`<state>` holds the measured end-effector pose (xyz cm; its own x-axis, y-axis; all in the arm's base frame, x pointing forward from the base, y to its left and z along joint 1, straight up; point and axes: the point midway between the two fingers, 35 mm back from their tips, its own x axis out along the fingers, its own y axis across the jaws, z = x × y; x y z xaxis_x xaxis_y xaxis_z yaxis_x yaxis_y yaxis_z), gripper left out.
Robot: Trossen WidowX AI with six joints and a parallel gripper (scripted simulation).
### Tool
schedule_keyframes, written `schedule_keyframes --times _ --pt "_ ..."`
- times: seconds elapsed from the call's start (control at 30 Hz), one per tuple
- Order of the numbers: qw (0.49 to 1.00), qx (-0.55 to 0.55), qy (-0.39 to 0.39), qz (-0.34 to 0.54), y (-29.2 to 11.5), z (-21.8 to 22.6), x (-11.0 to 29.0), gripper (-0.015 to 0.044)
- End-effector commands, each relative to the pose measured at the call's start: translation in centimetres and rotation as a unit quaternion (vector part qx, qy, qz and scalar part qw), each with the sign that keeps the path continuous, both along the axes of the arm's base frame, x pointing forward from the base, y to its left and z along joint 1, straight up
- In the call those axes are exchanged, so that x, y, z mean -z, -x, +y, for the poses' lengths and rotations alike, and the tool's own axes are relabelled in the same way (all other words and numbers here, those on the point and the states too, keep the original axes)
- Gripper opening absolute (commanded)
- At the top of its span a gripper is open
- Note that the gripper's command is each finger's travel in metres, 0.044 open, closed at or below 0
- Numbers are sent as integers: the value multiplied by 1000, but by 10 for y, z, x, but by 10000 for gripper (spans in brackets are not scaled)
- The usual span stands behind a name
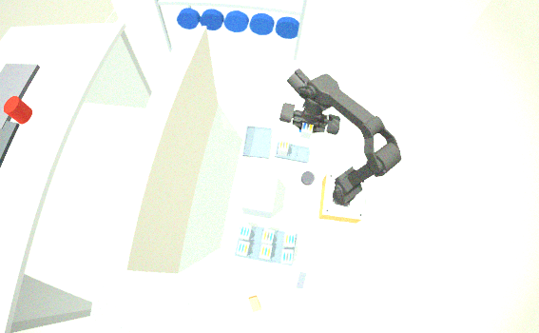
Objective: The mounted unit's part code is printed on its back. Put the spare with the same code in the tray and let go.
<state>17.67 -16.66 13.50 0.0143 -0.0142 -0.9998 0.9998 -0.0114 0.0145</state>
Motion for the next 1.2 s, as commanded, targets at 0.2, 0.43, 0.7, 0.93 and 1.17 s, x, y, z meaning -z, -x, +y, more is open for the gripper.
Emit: schedule_keyframes --times 0.2,0.43,0.7,0.93,1.17 --pt "1000 0 -1 -1 -45 -9 -8 0" --pt "1000 -5 -2 -3 -80 -11 -9 0" --pt "1000 -10 -3 -5 -120 -9 -6 0" --pt "1000 -4 -2 -6 -153 -4 -2 0" --pt "1000 0 -1 -6 -164 -2 -1 0"
